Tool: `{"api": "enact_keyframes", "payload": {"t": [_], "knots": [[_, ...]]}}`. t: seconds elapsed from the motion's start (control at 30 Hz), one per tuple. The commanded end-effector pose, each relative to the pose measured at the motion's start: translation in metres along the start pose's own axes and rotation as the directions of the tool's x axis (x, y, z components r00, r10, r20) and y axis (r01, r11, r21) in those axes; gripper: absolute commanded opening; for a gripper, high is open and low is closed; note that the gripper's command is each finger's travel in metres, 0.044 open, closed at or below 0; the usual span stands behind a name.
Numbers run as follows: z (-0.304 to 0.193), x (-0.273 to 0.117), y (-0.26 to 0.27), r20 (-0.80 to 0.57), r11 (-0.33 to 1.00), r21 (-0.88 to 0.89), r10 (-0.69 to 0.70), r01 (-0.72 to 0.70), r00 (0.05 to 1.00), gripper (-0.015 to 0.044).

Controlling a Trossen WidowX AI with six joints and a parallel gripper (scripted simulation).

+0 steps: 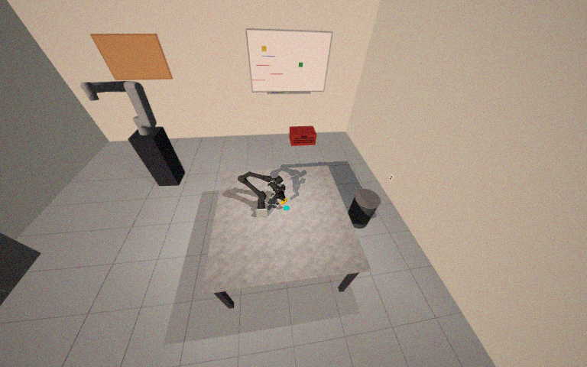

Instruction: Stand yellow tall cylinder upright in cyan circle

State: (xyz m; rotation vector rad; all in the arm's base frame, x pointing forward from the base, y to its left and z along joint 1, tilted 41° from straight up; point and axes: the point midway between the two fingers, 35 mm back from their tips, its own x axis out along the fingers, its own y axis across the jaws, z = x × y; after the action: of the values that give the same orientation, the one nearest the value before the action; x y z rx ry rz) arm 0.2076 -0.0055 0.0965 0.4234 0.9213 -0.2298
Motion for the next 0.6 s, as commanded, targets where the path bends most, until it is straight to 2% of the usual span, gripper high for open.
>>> {"api": "enact_keyframes", "payload": {"t": [0.0, 0.57], "knots": [[-0.0001, 0.0004, -0.0008, 0.033, 1.0, 0.014, -0.001, 0.0, 0.999, 0.0105], [0.0015, -0.0006, -0.0006, 0.144, 0.998, 0.057, 0.015, -0.023, 0.989, 0.0105]]}}
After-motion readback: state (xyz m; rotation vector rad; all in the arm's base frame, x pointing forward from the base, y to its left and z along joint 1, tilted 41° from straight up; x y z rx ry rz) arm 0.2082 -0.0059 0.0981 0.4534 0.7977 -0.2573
